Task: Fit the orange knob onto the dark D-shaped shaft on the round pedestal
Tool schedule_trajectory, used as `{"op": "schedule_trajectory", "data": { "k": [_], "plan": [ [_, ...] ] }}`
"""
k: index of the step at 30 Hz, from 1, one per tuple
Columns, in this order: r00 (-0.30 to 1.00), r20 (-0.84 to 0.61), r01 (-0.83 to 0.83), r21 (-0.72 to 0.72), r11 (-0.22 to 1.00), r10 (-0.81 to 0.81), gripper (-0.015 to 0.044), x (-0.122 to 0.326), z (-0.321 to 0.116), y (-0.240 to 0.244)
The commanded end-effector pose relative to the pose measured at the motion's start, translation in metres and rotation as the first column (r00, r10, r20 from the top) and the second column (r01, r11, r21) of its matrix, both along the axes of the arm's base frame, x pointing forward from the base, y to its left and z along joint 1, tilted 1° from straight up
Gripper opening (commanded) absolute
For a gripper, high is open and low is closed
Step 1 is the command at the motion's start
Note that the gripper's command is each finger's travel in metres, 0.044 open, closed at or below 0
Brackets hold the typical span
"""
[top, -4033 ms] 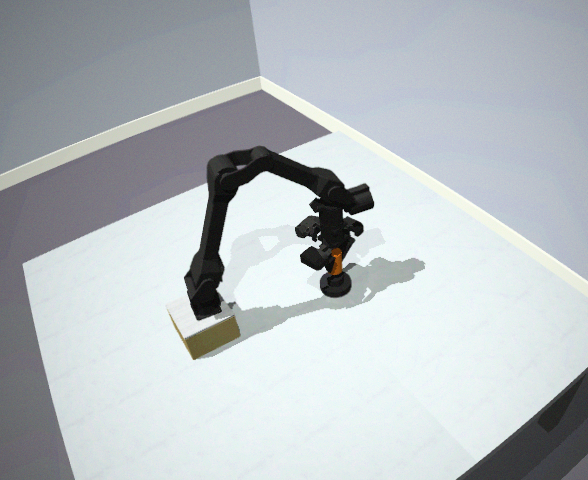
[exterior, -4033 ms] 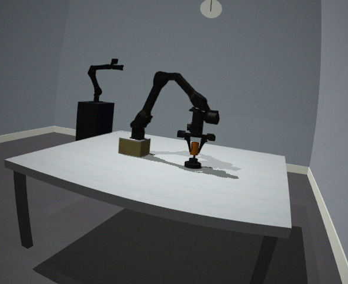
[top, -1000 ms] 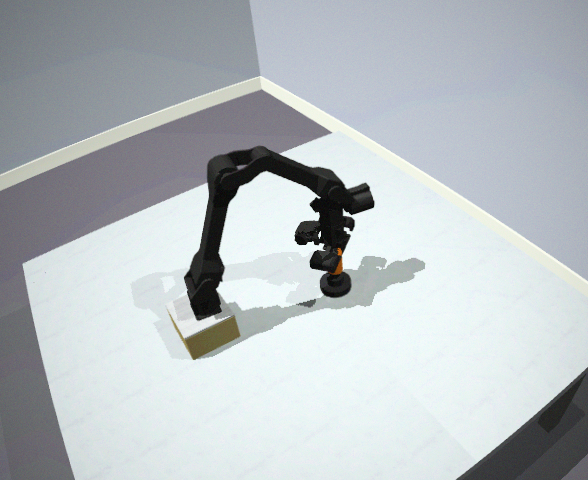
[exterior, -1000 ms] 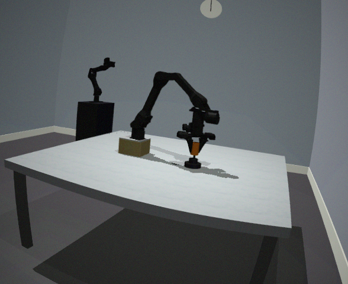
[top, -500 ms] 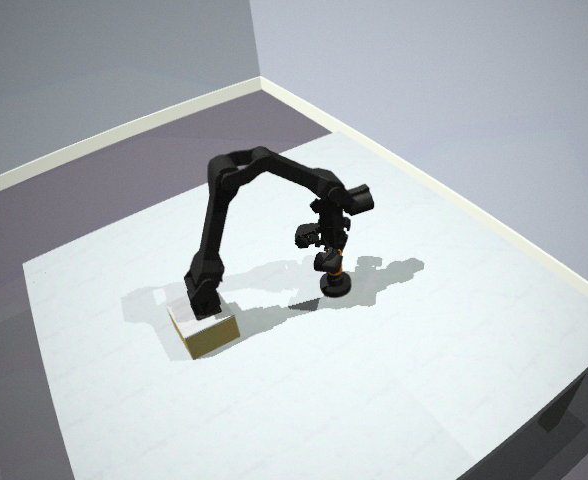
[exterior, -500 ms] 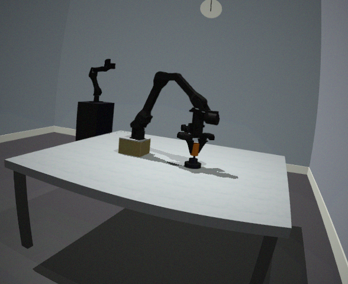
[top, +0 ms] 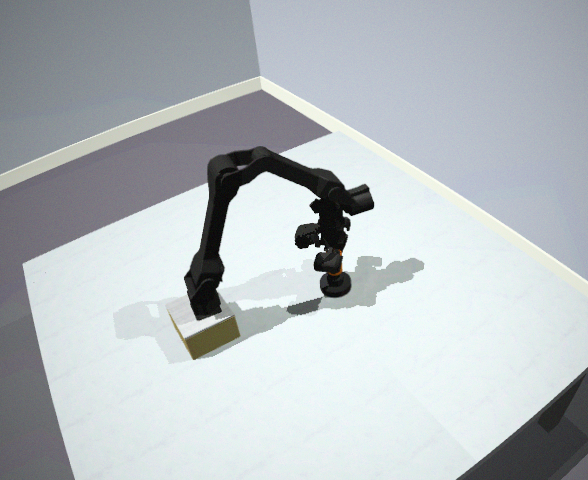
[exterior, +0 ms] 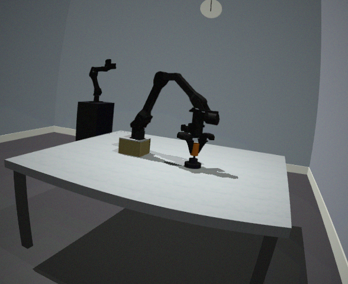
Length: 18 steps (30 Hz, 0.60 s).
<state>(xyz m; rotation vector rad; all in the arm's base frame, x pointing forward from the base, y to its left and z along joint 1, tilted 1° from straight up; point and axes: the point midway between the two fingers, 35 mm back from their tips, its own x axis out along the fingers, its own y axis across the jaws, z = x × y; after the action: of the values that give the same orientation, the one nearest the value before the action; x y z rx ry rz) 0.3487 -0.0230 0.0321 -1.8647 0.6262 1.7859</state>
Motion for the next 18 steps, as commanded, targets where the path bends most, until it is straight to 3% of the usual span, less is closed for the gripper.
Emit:
{"op": "schedule_trajectory", "data": {
  "k": [1, 5, 10, 18],
  "plan": [
    [1.000, 0.001, -0.006, 0.001, 1.000, 0.006, 0.0000, -0.0007, 0.0032, -0.0006],
    [1.000, 0.001, -0.031, 0.000, 1.000, 0.031, 0.0000, -0.0006, 0.0044, -0.0004],
    [0.979, 0.001, -0.203, -0.008, 0.979, 0.203, 0.0000, -0.0005, 0.0027, 0.0006],
    [0.977, 0.001, -0.213, -0.008, 0.977, 0.213, 0.0000, 0.0007, 0.0014, 0.0006]
  ]
}}
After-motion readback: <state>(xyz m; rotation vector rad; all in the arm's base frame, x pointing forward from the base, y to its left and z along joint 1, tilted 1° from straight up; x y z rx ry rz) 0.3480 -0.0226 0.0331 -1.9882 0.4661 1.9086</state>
